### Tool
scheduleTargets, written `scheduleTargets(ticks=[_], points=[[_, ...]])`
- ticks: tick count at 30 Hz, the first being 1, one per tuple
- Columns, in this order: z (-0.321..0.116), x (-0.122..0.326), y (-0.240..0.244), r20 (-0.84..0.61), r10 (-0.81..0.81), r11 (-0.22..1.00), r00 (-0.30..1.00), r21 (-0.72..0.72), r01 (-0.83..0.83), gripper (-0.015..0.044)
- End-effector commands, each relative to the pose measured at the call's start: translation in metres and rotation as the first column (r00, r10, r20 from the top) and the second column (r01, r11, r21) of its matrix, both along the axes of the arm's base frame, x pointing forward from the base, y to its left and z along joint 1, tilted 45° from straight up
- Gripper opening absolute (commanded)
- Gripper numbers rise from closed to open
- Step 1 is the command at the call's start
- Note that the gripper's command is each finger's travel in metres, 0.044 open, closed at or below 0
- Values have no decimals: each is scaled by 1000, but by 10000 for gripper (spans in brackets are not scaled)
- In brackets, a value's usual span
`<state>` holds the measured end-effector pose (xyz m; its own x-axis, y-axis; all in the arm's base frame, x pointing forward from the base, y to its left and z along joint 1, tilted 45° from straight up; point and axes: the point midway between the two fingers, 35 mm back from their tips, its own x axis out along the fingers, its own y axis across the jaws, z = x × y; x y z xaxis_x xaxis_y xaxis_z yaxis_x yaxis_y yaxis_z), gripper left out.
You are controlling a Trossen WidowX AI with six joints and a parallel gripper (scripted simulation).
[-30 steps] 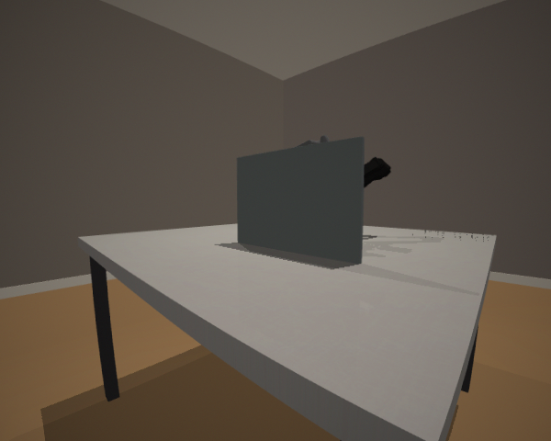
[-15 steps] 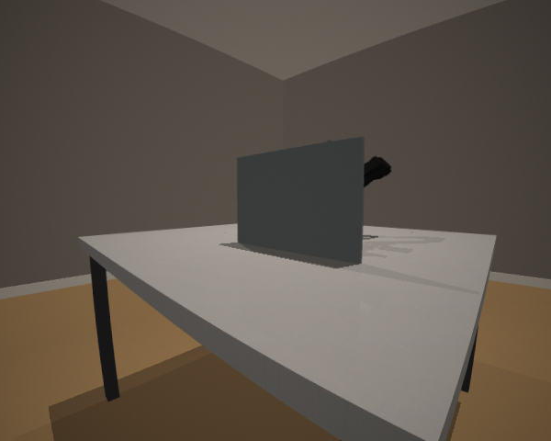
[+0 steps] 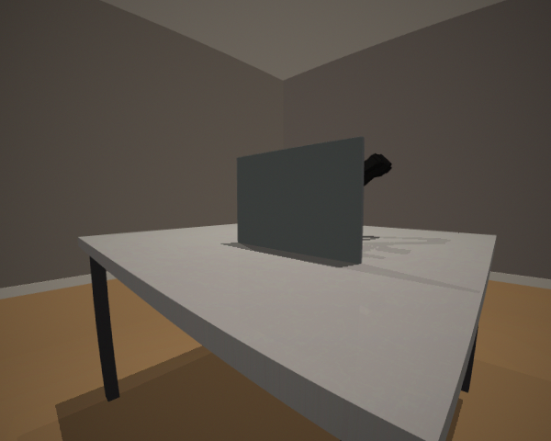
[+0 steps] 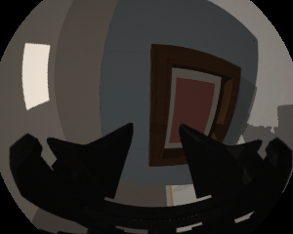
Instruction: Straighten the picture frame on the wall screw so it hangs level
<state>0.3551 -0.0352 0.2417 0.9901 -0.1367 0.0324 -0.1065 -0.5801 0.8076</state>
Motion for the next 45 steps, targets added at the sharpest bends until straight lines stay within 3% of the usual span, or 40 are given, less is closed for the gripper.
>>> scheduleTargets(ticks=[1, 45], points=[[0, 7, 0, -1, 3, 1000, 1000, 3, -3, 260], [-1, 17, -2, 0, 3, 1000, 1000, 3, -3, 260]])
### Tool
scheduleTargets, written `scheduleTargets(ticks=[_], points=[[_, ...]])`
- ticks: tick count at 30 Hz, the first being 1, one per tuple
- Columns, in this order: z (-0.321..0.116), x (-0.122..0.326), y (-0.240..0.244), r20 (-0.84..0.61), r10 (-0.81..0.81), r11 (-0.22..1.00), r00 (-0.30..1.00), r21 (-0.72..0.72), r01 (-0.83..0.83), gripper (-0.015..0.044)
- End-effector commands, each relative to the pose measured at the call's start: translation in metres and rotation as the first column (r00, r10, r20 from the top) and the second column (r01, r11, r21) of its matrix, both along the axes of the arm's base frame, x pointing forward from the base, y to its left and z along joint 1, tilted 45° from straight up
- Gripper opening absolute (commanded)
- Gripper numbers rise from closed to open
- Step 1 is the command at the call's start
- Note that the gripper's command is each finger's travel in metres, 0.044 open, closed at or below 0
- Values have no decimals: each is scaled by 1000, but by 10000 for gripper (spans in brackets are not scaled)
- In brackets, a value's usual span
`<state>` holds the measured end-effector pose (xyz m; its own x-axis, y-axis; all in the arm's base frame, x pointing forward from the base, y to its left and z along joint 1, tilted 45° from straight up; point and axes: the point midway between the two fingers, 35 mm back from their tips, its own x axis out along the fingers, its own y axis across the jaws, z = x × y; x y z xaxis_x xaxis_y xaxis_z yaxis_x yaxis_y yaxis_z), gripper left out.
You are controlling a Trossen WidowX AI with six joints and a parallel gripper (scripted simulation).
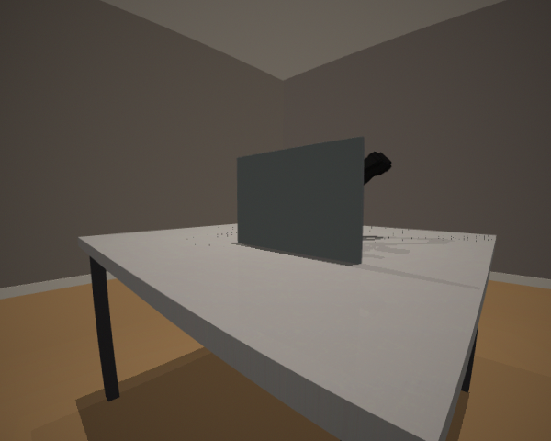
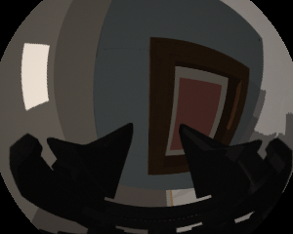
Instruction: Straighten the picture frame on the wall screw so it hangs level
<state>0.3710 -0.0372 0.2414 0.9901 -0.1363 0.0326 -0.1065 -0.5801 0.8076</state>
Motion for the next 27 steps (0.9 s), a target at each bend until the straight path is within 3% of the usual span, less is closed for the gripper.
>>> scheduleTargets(ticks=[1, 6, 13, 15, 27], points=[[0, 1, 1, -1, 3, 1000, 1000, 3, -3, 234], [0, 1, 1, -1, 3, 1000, 1000, 3, -3, 103], [0, 1, 1, -1, 3, 1000, 1000, 3, -3, 56], [0, 1, 1, -1, 3, 1000, 1000, 3, -3, 3], [1, 0, 0, -1, 3, 1000, 1000, 3, -3, 0]])
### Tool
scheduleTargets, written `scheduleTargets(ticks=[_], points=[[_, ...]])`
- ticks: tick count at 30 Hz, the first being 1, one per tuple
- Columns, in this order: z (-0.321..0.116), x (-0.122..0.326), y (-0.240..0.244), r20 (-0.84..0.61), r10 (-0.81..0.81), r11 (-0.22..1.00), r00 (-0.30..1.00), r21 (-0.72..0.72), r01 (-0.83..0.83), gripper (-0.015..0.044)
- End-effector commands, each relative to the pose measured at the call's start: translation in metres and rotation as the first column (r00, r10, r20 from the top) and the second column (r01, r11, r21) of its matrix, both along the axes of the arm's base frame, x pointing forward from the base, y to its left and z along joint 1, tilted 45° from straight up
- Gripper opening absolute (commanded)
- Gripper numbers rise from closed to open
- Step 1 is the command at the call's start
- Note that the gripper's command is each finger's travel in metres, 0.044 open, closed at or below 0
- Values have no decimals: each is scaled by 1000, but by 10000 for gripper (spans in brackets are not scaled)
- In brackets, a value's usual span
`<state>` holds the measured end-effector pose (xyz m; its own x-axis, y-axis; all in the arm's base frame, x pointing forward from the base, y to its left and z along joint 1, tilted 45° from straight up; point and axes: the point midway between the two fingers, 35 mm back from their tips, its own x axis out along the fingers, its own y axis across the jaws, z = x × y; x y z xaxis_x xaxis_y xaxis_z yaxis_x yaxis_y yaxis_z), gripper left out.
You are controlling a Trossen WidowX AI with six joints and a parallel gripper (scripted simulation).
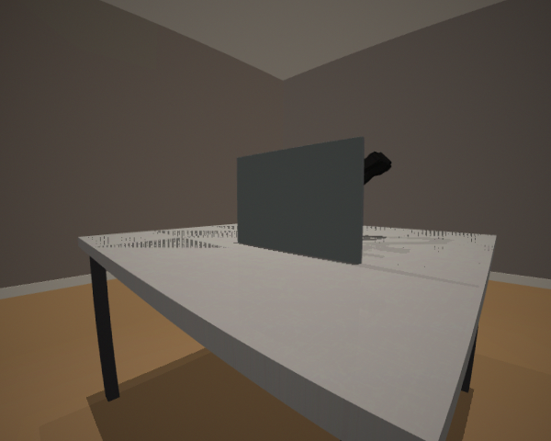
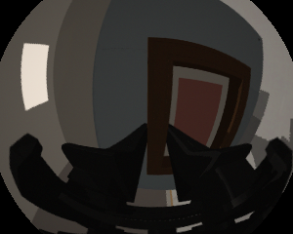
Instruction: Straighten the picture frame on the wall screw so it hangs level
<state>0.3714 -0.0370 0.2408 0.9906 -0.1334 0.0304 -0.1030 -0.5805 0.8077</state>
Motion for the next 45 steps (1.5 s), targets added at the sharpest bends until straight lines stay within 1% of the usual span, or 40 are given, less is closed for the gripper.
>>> scheduleTargets(ticks=[1, 45], points=[[1, 0, -1, 1, 0, 1000, 1000, 3, 0, 0], [10, -1, -7, 1, 0, 1000, 1000, 2, 0, 0]])
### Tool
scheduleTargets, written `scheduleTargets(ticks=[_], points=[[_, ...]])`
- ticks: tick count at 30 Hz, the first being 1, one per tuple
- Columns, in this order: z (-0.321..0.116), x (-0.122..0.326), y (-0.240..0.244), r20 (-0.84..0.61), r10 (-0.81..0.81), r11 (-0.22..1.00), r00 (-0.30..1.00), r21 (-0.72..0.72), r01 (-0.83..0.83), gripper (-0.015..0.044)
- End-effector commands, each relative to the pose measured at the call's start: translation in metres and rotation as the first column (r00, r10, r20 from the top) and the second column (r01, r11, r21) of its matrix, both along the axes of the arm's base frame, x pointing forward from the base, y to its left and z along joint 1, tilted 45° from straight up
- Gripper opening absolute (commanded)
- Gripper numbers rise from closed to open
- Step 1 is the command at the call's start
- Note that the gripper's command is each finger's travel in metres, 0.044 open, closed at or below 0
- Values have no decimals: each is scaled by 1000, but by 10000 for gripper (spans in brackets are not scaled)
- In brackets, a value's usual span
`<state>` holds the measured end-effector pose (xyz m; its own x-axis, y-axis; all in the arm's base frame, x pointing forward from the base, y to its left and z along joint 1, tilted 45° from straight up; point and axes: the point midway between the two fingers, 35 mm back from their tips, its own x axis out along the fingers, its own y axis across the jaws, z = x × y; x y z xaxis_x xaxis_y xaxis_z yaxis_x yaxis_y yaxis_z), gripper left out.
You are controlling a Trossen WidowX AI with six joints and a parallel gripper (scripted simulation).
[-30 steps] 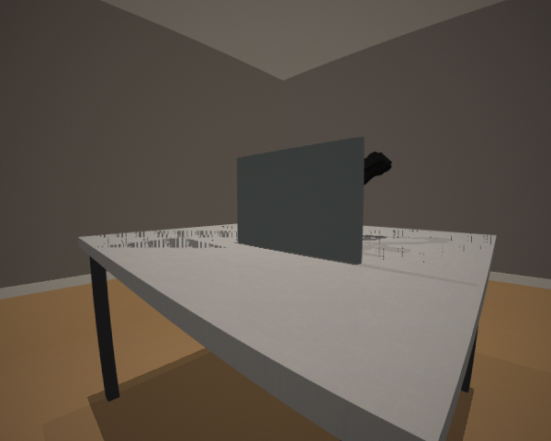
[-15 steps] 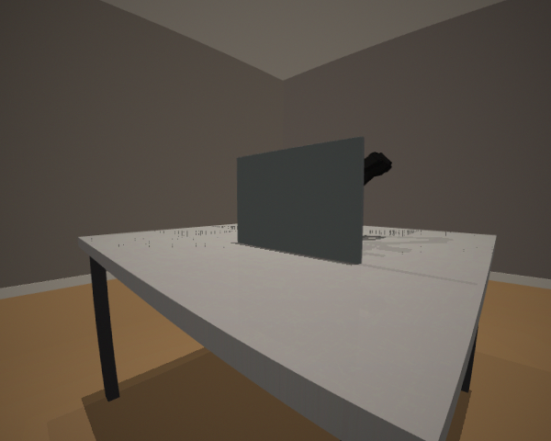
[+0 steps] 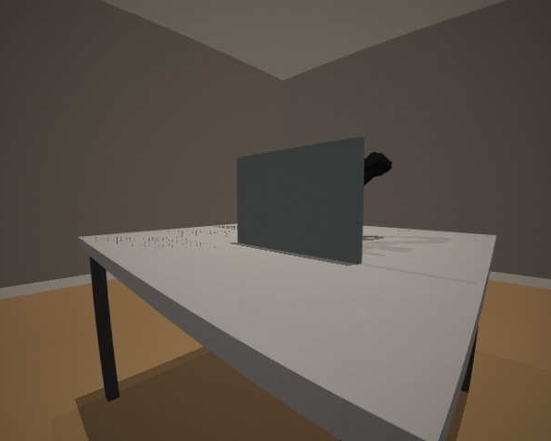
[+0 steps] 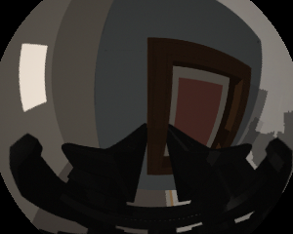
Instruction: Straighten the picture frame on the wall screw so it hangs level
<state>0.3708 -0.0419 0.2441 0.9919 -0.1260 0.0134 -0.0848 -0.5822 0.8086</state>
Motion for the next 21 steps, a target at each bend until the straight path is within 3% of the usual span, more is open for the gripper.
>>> scheduleTargets(ticks=[1, 21], points=[[7, -1, -2, 18, -8, 1000, 1000, 1, 7, 0], [5, 0, -1, 18, -8, 1000, 1000, 1, 7, 0]])
